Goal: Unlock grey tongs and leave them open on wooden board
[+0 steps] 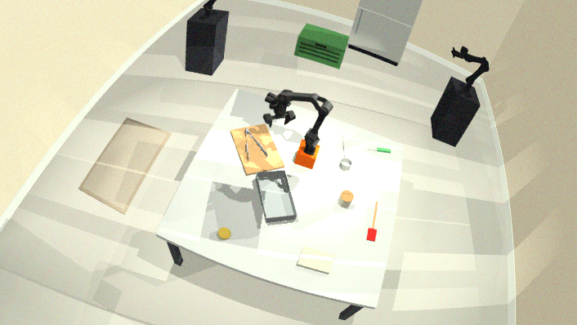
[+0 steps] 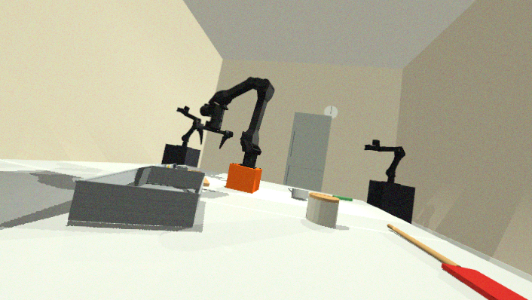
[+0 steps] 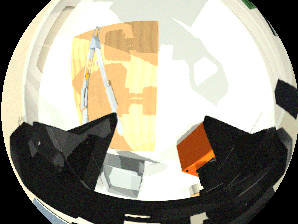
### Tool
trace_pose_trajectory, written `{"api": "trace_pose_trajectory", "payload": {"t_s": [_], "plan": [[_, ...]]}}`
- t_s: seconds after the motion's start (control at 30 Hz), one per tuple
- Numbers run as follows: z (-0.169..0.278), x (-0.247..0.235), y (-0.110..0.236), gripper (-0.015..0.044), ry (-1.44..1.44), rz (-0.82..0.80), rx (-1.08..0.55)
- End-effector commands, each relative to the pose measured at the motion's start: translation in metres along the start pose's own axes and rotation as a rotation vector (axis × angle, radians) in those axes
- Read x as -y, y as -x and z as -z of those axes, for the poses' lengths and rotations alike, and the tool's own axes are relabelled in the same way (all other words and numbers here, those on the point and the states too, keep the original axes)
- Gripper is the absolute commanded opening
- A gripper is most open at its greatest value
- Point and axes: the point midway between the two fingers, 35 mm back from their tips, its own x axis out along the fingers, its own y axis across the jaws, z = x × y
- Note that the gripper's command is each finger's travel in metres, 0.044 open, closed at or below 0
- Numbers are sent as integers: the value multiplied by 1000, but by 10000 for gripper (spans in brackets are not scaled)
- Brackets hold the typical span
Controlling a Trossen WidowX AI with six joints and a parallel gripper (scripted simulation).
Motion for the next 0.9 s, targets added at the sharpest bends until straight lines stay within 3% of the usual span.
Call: {"api": "trace_pose_trajectory", "payload": {"t_s": [0.0,0.27,0.87], "plan": [[4,6,-1,440,11,12,-13],[5,5,49,440,3,2,-3],[5,5,51,440,2,2,-3]]}}
